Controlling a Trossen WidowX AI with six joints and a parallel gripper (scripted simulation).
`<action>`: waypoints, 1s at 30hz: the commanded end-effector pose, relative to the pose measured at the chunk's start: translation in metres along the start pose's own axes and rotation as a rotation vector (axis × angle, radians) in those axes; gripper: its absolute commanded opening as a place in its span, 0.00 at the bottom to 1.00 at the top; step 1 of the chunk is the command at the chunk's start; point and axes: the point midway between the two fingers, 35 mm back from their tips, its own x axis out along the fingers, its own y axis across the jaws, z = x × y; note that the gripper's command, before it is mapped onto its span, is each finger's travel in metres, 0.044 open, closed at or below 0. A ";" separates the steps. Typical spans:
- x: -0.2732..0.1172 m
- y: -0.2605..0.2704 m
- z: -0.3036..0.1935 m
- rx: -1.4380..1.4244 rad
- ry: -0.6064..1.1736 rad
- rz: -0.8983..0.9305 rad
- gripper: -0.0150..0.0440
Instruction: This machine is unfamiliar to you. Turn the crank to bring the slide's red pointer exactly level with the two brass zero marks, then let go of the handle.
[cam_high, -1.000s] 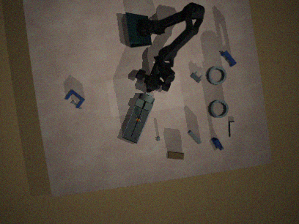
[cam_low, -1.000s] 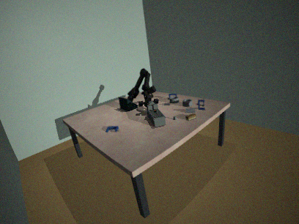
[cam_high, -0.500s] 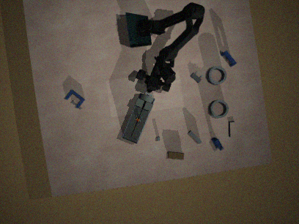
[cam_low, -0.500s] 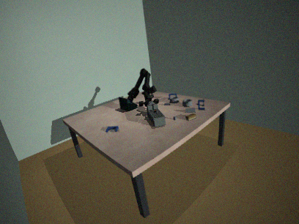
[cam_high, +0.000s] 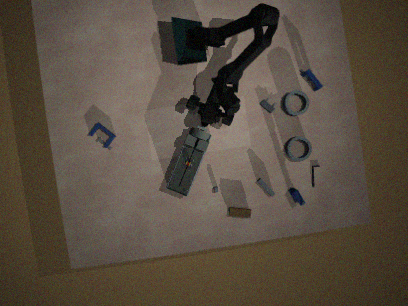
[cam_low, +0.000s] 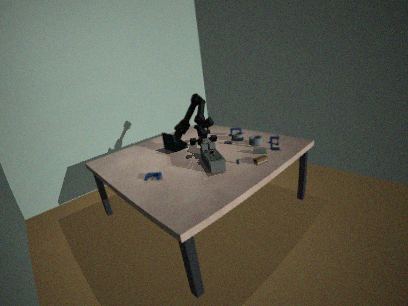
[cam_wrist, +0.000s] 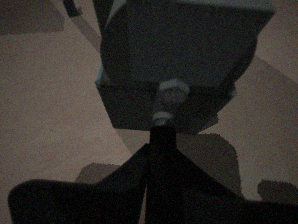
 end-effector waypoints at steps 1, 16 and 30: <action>0.000 0.009 0.000 -0.010 0.005 0.025 0.25; -0.001 0.011 0.001 -0.010 0.005 0.025 0.25; -0.002 0.013 0.001 -0.010 0.005 0.026 0.25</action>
